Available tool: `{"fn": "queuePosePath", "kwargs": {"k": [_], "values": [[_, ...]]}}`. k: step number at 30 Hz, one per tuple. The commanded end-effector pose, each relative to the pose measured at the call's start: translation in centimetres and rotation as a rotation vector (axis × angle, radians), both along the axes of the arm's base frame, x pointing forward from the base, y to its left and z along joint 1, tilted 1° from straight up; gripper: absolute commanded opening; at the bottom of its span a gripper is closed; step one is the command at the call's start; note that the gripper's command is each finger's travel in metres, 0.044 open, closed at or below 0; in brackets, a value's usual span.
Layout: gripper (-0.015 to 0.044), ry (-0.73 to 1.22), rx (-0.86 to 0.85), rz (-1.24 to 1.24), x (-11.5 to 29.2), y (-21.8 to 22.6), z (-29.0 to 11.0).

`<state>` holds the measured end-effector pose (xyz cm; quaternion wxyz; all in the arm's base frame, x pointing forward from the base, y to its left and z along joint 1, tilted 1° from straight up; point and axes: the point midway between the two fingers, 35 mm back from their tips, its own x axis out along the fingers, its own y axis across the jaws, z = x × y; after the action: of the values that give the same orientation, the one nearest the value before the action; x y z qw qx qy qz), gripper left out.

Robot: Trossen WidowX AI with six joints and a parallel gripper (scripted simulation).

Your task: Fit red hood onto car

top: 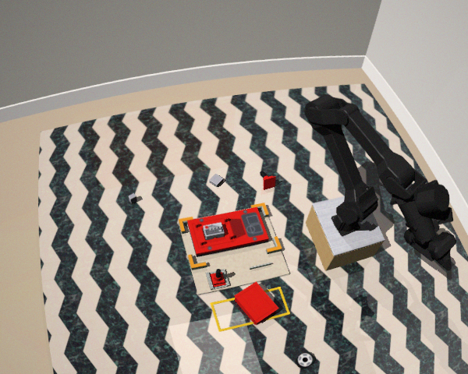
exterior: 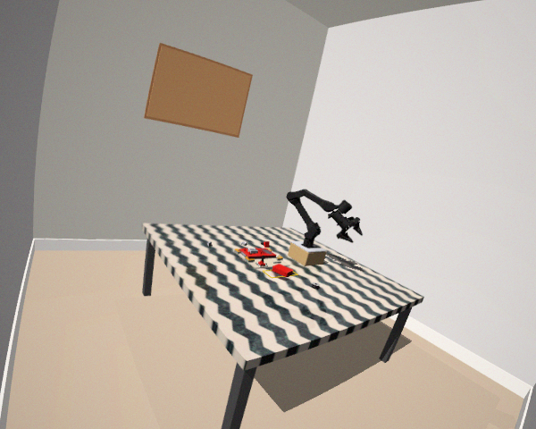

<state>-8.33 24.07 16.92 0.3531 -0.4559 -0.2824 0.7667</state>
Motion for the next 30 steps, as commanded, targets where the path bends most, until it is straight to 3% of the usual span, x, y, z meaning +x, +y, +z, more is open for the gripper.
{"fn": "queuePosePath", "kwargs": {"k": [1,16,30], "values": [[0.044,0.006,-0.006,-0.01,0.1,0.1,0.0],[0.044,0.579,-0.383,-0.912,11.8,3.7,-2.6],[0.044,1.153,-0.465,-1.804,24.2,1.3,-6.2]]}}
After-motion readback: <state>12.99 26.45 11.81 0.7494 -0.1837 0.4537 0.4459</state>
